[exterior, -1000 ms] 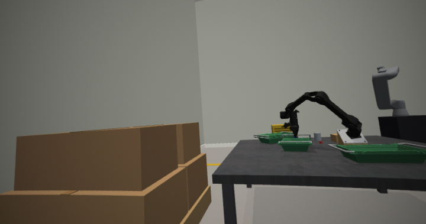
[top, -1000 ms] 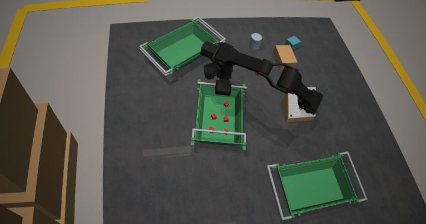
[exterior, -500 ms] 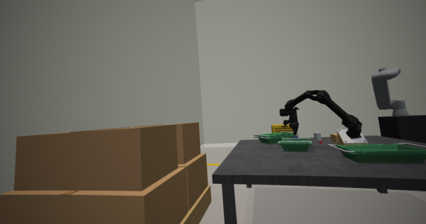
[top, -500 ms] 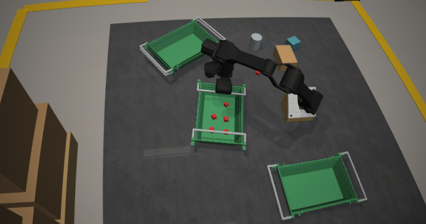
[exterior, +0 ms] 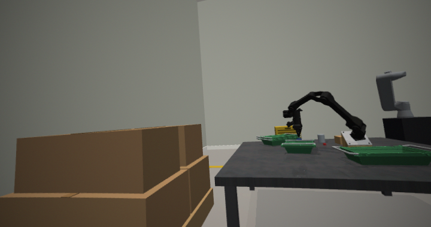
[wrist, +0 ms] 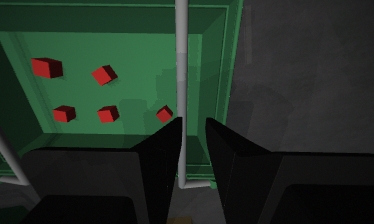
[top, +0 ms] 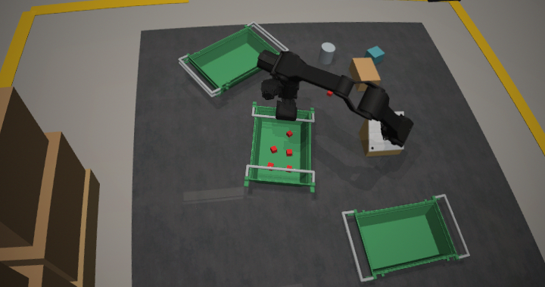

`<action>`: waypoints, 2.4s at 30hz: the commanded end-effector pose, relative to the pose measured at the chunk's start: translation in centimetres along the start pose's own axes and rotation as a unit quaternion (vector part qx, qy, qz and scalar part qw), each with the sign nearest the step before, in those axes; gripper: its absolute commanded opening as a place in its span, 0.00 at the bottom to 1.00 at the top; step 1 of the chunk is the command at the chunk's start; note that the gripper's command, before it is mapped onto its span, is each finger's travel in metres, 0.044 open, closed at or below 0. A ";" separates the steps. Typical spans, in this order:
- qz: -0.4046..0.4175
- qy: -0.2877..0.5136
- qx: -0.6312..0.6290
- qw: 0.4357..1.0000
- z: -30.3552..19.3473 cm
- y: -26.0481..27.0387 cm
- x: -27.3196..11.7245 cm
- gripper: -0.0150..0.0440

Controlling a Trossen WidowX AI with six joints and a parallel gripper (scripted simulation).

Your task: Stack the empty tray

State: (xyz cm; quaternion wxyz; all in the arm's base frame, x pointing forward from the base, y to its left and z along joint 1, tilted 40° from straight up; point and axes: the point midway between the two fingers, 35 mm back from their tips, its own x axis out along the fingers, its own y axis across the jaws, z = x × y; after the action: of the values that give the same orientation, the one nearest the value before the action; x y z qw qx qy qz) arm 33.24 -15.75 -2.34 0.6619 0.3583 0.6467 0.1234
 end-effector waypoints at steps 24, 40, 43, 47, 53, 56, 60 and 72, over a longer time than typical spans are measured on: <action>0.000 0.000 0.000 1.000 0.0 0.0 0.0 0.25; 0.000 0.000 0.000 1.000 0.0 0.0 0.0 0.25; 0.000 0.000 0.000 1.000 0.0 0.0 0.0 0.25; 0.000 0.000 0.000 1.000 0.0 0.0 0.0 0.25; 0.000 0.000 0.000 1.000 0.0 0.0 0.0 0.25; 0.000 0.000 0.000 1.000 0.0 0.0 0.0 0.25; 0.000 0.000 0.000 1.000 0.0 0.0 0.0 0.25; 0.000 0.000 0.000 1.000 0.0 0.0 0.0 0.43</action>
State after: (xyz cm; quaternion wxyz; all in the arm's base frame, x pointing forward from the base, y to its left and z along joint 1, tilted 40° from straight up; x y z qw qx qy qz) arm 33.24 -15.74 -2.34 0.6619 0.3584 0.6467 0.1235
